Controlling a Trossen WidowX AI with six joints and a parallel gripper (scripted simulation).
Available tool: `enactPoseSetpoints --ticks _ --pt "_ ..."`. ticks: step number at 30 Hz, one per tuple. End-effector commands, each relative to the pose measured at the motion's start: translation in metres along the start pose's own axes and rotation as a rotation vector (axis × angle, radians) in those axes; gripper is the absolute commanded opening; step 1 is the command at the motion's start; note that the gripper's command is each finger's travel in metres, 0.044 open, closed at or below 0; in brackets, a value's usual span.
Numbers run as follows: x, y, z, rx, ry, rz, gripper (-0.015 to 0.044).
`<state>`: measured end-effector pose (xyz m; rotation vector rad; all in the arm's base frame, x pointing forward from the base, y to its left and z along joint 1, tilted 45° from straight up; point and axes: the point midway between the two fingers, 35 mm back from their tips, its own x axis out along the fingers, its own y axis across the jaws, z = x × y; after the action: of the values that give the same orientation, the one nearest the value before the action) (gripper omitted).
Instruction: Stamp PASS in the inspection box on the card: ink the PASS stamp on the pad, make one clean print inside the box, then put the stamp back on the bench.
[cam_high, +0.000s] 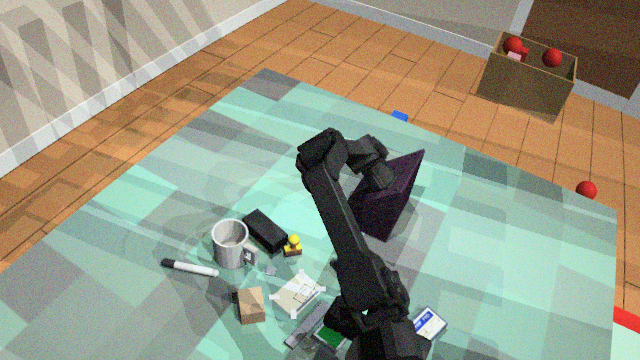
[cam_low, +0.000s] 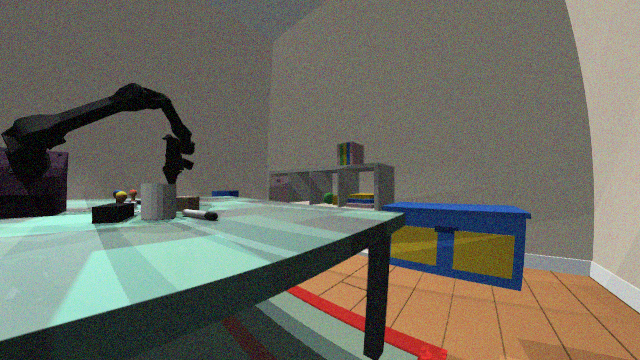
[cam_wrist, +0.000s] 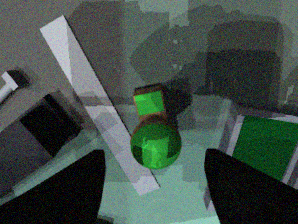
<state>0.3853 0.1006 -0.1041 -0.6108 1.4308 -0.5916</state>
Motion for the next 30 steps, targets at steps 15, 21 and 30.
enactPoseSetpoints --ticks 15,21,30 --pt "0.031 -0.001 -0.002 -0.007 0.002 -0.006 0.0214" --pt "0.041 -0.001 -0.002 -0.007 0.002 -0.007 0.0214" --pt "0.052 -0.002 -0.003 -0.007 0.002 -0.008 0.0214"
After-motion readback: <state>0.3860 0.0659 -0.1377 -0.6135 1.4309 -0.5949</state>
